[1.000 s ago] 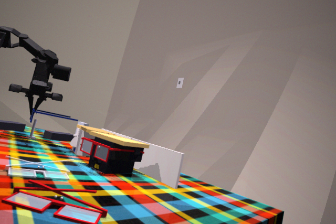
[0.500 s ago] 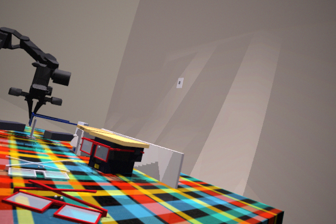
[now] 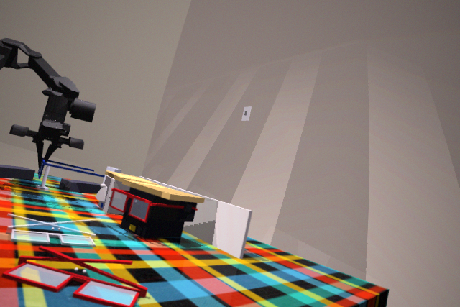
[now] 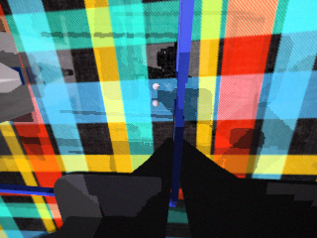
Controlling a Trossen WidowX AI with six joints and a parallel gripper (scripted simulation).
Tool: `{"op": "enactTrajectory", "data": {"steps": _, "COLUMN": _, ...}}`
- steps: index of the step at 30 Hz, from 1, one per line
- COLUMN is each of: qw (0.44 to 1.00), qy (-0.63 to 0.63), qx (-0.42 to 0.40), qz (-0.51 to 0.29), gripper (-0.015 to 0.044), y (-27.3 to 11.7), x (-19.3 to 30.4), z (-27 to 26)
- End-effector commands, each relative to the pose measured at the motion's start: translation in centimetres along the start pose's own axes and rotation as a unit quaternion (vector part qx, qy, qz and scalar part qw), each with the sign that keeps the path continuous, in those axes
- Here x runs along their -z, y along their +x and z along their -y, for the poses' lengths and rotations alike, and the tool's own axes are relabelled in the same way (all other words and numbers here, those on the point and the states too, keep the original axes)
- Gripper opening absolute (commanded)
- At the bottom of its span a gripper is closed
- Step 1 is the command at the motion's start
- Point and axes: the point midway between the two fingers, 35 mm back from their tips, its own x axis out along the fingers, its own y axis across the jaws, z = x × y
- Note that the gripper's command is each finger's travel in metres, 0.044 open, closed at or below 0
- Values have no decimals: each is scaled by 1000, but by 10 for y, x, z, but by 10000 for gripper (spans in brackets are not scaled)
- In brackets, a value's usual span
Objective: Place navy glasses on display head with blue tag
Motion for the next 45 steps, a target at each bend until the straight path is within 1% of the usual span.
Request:
{"op": "enactTrajectory", "data": {"steps": 1, "qw": 1000, "qy": 3, "qx": 2, "qz": -4, "gripper": 0, "y": 5, "x": 1, "z": 2}}
{"op": "enactTrajectory", "data": {"steps": 16, "qw": 1000, "qy": 3, "qx": 2, "qz": -4, "gripper": 0, "y": 12, "x": 1, "z": -1}}
{"op": "enactTrajectory", "data": {"steps": 45, "qw": 1000, "qy": 2, "qx": -1, "qz": -4, "gripper": 0, "y": 14, "x": 2, "z": -42}}
